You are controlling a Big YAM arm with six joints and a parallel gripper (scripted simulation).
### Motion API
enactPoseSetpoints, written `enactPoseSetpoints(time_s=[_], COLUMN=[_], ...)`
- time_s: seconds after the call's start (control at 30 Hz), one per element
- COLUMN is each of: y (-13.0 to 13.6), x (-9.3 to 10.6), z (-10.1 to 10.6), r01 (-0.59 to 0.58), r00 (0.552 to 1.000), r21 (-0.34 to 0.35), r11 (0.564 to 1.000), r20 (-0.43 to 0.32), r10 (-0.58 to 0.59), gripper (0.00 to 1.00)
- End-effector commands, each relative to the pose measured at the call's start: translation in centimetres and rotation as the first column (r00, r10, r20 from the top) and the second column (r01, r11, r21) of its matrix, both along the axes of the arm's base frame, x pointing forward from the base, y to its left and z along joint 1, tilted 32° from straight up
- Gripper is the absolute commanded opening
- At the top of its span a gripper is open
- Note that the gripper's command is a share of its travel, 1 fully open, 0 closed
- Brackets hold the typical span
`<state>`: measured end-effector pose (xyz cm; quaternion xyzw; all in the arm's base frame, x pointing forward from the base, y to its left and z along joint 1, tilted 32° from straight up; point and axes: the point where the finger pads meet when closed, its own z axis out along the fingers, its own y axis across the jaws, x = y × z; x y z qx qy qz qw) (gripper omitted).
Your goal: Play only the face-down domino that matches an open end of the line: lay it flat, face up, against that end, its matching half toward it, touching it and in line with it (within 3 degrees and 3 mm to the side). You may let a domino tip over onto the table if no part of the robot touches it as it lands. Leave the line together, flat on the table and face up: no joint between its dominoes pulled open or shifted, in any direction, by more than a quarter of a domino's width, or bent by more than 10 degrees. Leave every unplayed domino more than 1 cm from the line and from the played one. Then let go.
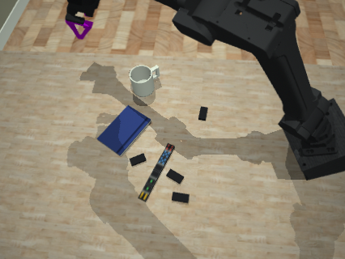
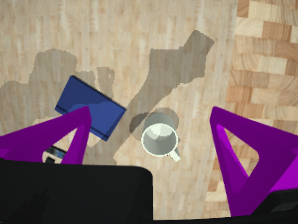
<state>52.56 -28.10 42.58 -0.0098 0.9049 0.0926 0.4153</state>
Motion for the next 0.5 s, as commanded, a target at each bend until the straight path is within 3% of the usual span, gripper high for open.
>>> enactPoseSetpoints(time_s=[0.0, 0.1, 0.13, 0.47], y=[0.6, 0.6, 0.5, 0.6], x=[-0.7, -0.7, -0.2, -0.7], z=[3.7, 3.7, 1.6, 3.7], r01=[0.018, 0.018, -0.001, 0.019], r00=[0.998, 0.998, 1.0, 0.998], r21=[-0.035, -0.035, -0.017, -0.034], r11=[0.999, 0.999, 1.0, 0.999], r20=[0.06, 0.06, 0.026, 0.061], r10=[-0.016, -0.016, 0.001, -0.017], gripper=[1.0, 1.0, 1.0, 1.0])
